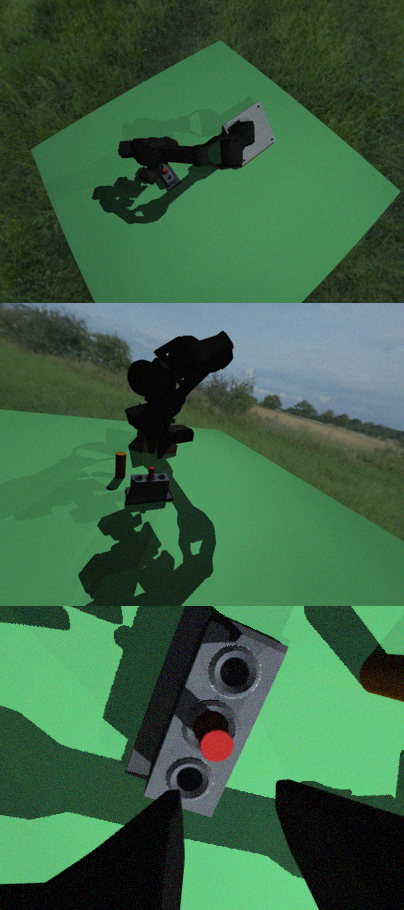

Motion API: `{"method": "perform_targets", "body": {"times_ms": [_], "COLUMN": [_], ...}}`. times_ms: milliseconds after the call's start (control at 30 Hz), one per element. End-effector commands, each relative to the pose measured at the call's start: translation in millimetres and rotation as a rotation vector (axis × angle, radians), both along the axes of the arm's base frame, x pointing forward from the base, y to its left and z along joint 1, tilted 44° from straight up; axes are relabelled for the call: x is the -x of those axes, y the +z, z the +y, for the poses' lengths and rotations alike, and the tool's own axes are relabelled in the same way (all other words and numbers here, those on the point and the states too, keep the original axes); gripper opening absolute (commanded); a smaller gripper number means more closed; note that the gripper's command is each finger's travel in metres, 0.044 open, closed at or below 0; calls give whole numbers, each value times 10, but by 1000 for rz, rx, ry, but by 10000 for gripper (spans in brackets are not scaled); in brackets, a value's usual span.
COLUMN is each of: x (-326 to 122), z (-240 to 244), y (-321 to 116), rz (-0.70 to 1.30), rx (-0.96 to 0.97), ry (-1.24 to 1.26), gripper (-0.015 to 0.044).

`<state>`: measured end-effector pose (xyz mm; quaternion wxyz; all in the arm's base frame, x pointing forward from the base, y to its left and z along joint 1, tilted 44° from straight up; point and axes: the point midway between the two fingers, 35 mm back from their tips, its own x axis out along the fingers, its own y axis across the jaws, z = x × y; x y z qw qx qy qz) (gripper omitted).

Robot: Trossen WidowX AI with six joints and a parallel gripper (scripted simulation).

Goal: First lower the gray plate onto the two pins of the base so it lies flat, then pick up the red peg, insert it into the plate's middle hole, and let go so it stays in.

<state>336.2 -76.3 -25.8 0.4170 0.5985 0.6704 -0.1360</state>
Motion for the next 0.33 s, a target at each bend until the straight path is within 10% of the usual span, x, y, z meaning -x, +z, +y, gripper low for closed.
{"method": "perform_targets", "body": {"times_ms": [0,300], "x": [2,11], "z": [-25,-55], "y": [27,81], "rz": [-5,-4], "rx": [5,5], "ry": [4,4], "gripper": [150,150]}}
